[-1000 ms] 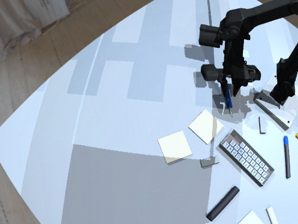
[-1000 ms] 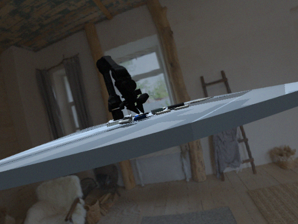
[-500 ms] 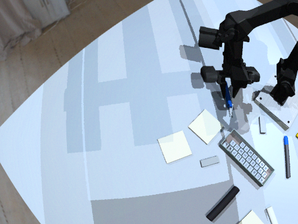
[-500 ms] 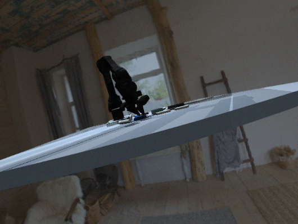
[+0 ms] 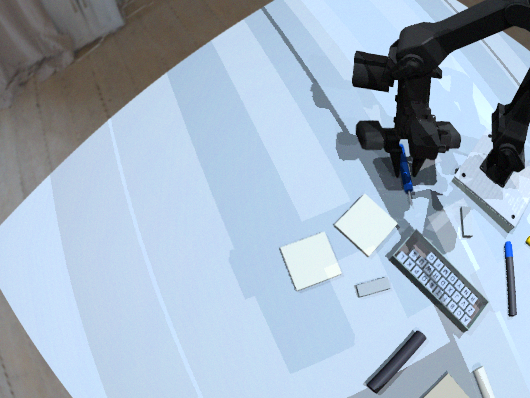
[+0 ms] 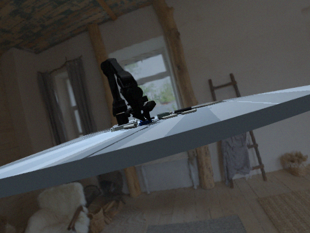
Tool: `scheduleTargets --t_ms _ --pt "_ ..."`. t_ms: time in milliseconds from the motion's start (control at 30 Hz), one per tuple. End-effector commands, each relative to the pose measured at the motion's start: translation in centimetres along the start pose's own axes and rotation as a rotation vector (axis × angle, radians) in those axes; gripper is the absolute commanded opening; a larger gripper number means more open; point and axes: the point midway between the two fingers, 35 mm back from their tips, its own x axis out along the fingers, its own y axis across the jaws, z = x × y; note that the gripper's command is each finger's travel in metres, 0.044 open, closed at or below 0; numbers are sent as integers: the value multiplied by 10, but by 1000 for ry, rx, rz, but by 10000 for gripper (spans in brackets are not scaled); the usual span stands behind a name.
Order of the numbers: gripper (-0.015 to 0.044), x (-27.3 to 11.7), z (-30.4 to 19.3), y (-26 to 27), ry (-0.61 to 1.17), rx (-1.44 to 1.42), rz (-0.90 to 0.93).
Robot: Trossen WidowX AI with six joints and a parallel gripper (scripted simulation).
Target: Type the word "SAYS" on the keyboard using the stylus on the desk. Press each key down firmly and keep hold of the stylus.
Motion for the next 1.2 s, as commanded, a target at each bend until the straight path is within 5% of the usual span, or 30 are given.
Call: scheduleTargets --t_ms 0,200,367,467,1167 --pt "150 4 -1 2 -5 -1 5" --pt "150 4 -1 2 -5 -1 5" --pt "19 3 -1 1 -2 2 3" --pt "0 3 -1 1 -2 2 3" --pt "0 -41 24 1 -4 3 5"
